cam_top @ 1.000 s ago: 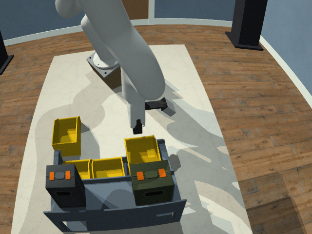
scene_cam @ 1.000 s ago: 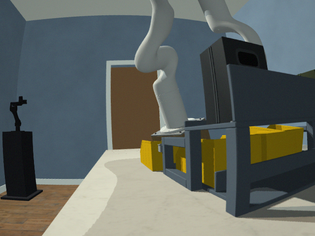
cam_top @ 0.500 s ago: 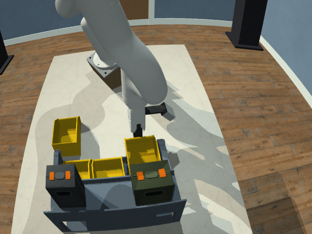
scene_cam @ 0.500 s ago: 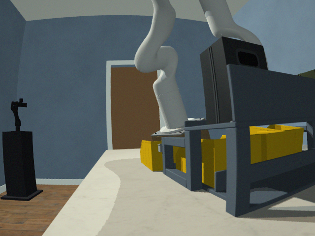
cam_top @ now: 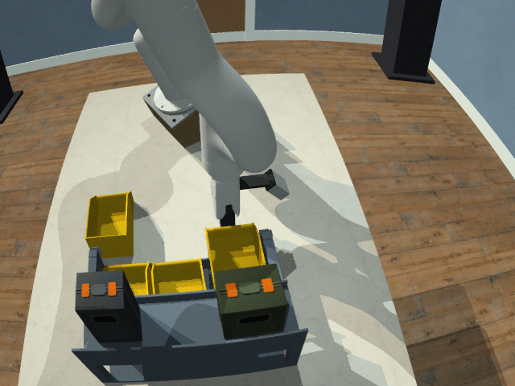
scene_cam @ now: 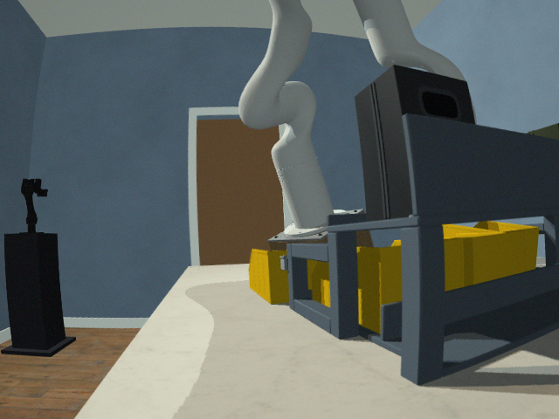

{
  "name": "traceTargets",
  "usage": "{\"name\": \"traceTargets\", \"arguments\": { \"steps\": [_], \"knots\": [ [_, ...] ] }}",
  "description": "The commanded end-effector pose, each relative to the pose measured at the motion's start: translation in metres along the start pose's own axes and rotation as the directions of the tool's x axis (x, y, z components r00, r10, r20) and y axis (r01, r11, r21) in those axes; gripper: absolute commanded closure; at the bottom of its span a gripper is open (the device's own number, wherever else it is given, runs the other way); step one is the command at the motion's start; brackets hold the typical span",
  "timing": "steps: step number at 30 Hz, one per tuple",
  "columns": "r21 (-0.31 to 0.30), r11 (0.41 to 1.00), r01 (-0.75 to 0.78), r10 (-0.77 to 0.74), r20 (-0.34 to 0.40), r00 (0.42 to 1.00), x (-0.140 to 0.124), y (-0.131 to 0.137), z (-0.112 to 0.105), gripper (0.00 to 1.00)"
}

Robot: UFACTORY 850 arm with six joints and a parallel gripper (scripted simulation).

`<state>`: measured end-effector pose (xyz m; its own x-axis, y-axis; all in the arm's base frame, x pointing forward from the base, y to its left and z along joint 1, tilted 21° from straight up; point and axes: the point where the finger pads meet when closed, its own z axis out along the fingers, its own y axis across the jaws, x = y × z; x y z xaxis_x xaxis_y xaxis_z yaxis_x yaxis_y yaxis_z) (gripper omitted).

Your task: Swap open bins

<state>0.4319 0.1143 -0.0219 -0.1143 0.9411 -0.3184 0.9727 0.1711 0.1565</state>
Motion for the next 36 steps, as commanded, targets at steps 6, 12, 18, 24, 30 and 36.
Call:
{"name": "traceTargets", "arguments": {
  "steps": [6, 12, 18, 24, 30, 36],
  "knots": [
    [-0.001, 1.000, 0.000, 0.000, 0.000, 1.000, 0.0004, 0.0012, -0.0004, 1.00],
    [-0.001, 1.000, 0.000, 0.000, 0.000, 1.000, 0.0005, 0.0014, -0.0004, 1.00],
    [-0.001, 1.000, 0.000, 0.000, 0.000, 1.000, 0.0005, 0.0014, -0.0004, 1.00],
    [-0.001, 1.000, 0.000, 0.000, 0.000, 1.000, 0.0005, 0.0014, -0.0004, 1.00],
    [-0.001, 1.000, 0.000, 0.000, 0.000, 1.000, 0.0005, 0.0016, -0.0004, 1.00],
    [-0.001, 1.000, 0.000, 0.000, 0.000, 1.000, 0.0005, 0.0082, -0.0006, 1.00]
  ]
}}
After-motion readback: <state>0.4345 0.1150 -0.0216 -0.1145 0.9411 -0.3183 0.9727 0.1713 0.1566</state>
